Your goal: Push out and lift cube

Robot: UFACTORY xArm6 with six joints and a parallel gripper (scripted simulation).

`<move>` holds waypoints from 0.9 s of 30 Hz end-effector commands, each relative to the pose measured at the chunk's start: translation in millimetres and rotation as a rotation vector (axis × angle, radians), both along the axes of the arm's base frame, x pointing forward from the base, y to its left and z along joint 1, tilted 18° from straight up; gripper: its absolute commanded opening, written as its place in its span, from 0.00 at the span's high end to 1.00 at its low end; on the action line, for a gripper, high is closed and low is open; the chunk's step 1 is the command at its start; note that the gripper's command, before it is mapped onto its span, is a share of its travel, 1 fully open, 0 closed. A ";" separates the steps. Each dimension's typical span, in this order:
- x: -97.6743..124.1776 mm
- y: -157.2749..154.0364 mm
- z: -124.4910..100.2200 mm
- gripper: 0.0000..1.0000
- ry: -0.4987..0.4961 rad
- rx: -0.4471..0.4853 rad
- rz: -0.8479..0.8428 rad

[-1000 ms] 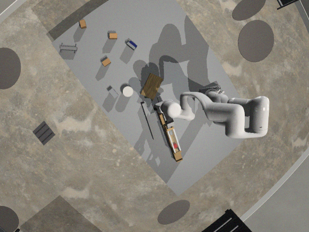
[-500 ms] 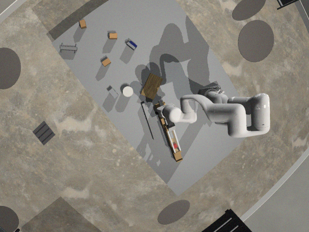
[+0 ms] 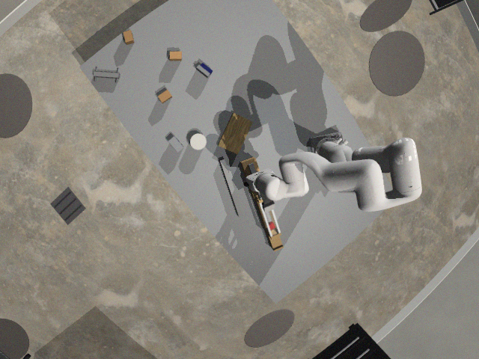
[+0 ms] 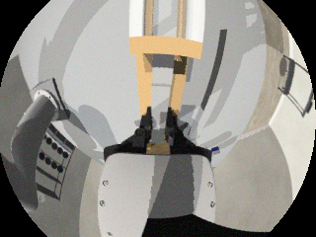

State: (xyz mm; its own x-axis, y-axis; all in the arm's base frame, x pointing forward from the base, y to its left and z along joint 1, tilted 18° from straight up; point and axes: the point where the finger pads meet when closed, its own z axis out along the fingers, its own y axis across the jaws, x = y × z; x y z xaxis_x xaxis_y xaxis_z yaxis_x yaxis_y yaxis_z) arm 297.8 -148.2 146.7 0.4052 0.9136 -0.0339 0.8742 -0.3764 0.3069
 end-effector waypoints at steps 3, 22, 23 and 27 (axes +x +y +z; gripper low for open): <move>8.9 16.6 0.7 1.00 -0.002 -0.004 -0.001; 24.9 51.6 -0.5 1.00 -0.002 -0.004 -0.001; 24.9 51.6 -0.5 1.00 -0.002 -0.004 -0.001; 26.4 55.1 -0.7 1.00 -0.002 -0.004 -0.001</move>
